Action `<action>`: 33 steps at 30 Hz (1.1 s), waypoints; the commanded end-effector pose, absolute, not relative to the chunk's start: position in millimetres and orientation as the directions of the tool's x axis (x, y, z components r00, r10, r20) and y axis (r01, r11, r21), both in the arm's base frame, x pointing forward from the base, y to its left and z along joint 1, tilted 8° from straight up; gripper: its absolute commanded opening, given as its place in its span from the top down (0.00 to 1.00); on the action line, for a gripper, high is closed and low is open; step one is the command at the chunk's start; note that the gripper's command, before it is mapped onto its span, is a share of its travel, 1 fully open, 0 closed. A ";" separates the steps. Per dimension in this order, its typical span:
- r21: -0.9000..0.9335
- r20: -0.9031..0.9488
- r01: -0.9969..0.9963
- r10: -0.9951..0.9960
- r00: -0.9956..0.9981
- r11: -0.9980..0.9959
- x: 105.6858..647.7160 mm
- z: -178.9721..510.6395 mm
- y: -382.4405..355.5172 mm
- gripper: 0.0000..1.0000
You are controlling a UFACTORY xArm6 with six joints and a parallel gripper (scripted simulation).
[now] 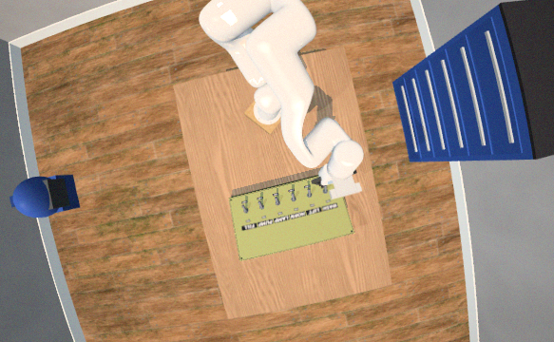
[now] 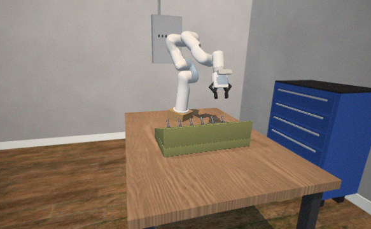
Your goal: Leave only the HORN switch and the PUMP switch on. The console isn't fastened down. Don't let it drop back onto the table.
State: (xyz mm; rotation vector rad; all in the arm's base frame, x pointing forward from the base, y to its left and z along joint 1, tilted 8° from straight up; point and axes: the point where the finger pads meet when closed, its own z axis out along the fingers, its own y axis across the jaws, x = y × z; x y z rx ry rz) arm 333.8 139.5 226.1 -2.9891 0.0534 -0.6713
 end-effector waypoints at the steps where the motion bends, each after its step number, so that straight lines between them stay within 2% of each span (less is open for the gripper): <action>1: -0.101 0.425 -0.050 -0.088 0.901 -0.994 336.0 228.9 140.3 0.23; 6: -0.152 0.409 -0.160 -0.210 0.888 -0.975 340.5 232.2 141.3 0.23; 12: -0.258 0.351 -0.398 -0.469 0.810 -0.880 350.8 239.4 143.6 0.23; 14: -0.258 0.351 -0.398 -0.469 0.810 -0.880 350.8 239.4 143.6 0.23; 17: -0.317 0.299 -0.537 -0.620 0.726 -0.782 357.9 244.1 145.1 0.23; 22: -0.375 0.225 -0.659 -0.754 0.617 -0.652 372.4 252.9 148.1 0.23; 29: -0.433 0.098 -0.799 -0.904 0.417 -0.416 396.2 265.3 152.5 0.23; 31: -0.433 0.098 -0.799 -0.904 0.417 -0.416 396.2 265.3 152.5 0.23; 33: -0.448 0.026 -0.851 -0.956 0.293 -0.273 403.2 268.6 153.7 0.23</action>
